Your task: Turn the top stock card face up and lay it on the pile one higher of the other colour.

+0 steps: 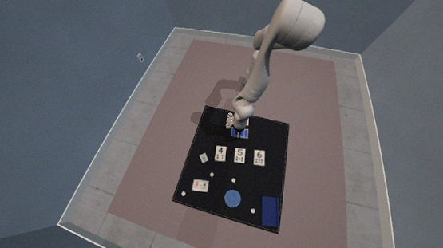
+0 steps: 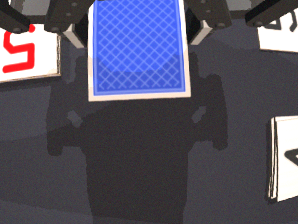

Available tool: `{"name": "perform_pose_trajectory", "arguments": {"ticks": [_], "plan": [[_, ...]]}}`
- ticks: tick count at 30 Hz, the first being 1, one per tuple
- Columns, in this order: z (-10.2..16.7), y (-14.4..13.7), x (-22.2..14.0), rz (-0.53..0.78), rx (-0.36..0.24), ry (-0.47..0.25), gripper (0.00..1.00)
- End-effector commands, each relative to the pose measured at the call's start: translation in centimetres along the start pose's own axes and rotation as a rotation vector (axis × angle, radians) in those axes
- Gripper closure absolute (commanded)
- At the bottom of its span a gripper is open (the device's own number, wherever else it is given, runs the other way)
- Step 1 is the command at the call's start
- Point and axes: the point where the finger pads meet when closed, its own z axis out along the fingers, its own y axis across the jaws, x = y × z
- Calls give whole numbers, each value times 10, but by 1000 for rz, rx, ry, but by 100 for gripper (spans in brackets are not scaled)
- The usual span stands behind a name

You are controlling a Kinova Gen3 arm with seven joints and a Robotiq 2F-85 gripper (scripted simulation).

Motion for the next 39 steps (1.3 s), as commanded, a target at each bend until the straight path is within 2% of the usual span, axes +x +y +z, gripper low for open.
{"name": "perform_pose_trajectory", "arguments": {"ticks": [1,39], "plan": [[0,-4,4,-13,7,5,28],[0,0,4,-11,1,5,28]]}}
